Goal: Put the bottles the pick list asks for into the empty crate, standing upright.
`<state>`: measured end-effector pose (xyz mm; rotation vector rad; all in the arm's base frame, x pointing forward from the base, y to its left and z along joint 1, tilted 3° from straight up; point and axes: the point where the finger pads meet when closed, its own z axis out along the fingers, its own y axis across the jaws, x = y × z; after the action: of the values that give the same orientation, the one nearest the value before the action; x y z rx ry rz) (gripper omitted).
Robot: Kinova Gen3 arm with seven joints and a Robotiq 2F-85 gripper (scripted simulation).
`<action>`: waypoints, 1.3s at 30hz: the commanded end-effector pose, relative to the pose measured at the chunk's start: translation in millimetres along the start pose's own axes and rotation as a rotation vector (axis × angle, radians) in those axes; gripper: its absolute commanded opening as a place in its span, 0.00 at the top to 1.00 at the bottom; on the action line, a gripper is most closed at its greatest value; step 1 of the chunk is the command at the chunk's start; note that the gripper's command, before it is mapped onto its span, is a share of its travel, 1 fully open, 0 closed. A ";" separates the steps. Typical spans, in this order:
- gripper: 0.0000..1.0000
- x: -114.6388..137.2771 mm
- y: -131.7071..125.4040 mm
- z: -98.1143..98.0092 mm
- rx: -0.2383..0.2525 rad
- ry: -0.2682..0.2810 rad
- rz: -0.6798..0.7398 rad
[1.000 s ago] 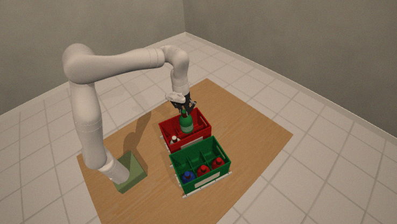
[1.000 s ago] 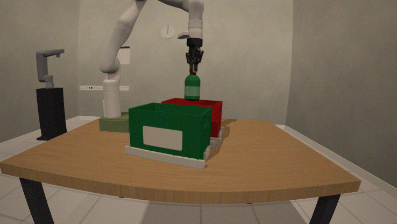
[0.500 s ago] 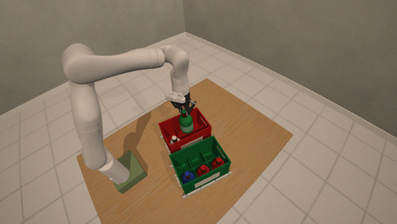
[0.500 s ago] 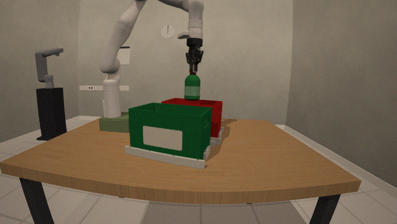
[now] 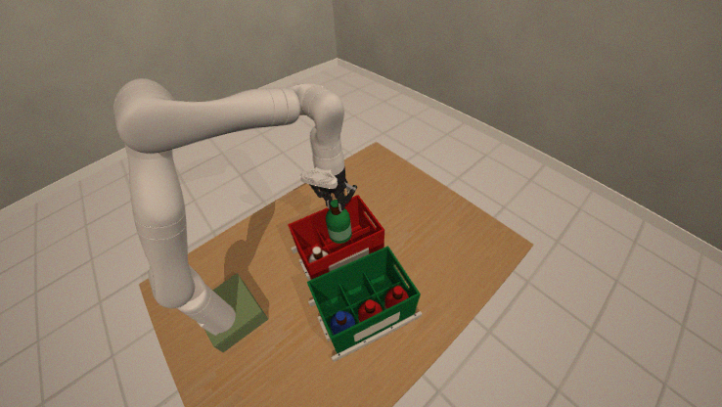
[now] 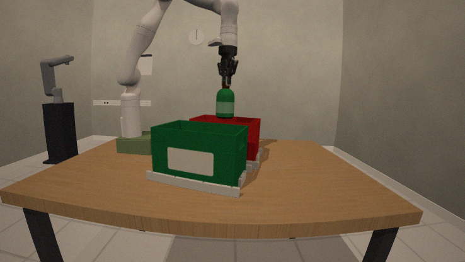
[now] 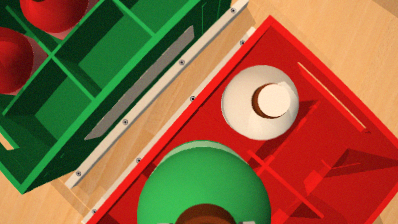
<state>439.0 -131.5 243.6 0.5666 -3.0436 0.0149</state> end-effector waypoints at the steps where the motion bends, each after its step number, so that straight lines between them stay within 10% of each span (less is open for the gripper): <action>1: 0.90 -0.2 -0.3 1.9 0.001 -0.002 0.000; 39: 0.90 -0.3 -0.3 35.8 0.001 -0.002 0.000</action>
<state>437.5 -132.2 208.6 0.5663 -3.0436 0.0149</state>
